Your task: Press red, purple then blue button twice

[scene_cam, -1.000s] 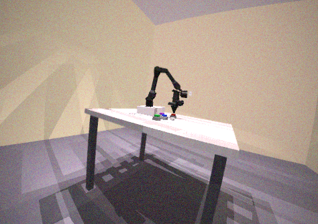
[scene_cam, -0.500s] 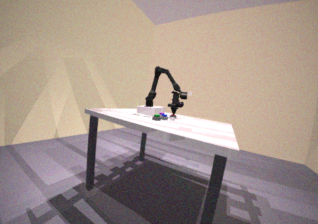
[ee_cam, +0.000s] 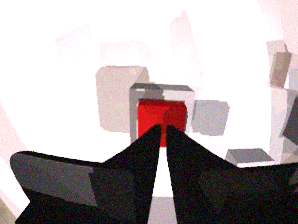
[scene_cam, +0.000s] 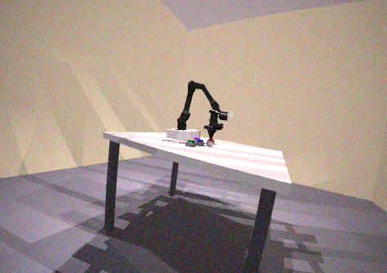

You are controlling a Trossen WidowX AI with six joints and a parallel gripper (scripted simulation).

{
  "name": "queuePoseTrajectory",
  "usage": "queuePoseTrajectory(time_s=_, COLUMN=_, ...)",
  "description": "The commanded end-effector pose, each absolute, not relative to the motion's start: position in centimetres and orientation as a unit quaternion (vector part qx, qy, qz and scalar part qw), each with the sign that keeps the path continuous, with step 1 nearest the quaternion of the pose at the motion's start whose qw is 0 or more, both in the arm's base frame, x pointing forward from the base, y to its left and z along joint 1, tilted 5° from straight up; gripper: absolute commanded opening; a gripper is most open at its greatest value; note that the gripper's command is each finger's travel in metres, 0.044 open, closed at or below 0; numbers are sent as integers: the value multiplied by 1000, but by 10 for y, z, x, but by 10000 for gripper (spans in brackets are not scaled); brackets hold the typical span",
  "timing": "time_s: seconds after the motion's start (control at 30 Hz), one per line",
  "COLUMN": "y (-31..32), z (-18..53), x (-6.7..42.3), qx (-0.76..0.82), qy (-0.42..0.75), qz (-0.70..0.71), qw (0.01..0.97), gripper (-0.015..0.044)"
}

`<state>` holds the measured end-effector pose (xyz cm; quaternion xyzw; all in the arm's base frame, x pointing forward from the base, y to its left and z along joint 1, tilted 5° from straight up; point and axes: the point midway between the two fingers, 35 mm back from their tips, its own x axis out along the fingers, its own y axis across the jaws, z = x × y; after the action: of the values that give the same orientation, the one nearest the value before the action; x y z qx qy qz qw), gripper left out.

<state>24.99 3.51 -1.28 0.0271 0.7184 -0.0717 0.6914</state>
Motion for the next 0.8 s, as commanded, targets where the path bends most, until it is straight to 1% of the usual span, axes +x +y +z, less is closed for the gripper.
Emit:
queuePoseTrajectory(time_s=0.0, y=38, z=12, x=252, qx=29, qy=716, qz=-68, qw=694, gripper=20)
queuePoseTrajectory(time_s=0.17, y=38, z=15, x=252, qx=29, qy=716, qz=-68, qw=694, gripper=20)
queuePoseTrajectory(time_s=0.33, y=41, z=71, x=255, qx=29, qy=716, qz=-68, qw=694, gripper=20)
queuePoseTrajectory(time_s=0.57, y=39, z=74, x=253, qx=29, qy=716, qz=-68, qw=694, gripper=20)
queuePoseTrajectory(time_s=0.63, y=21, z=77, x=244, qx=28, qy=716, qz=-68, qw=694, gripper=20)
queuePoseTrajectory(time_s=0.77, y=-25, z=82, x=209, qx=27, qy=716, qz=-69, qw=694, gripper=20)
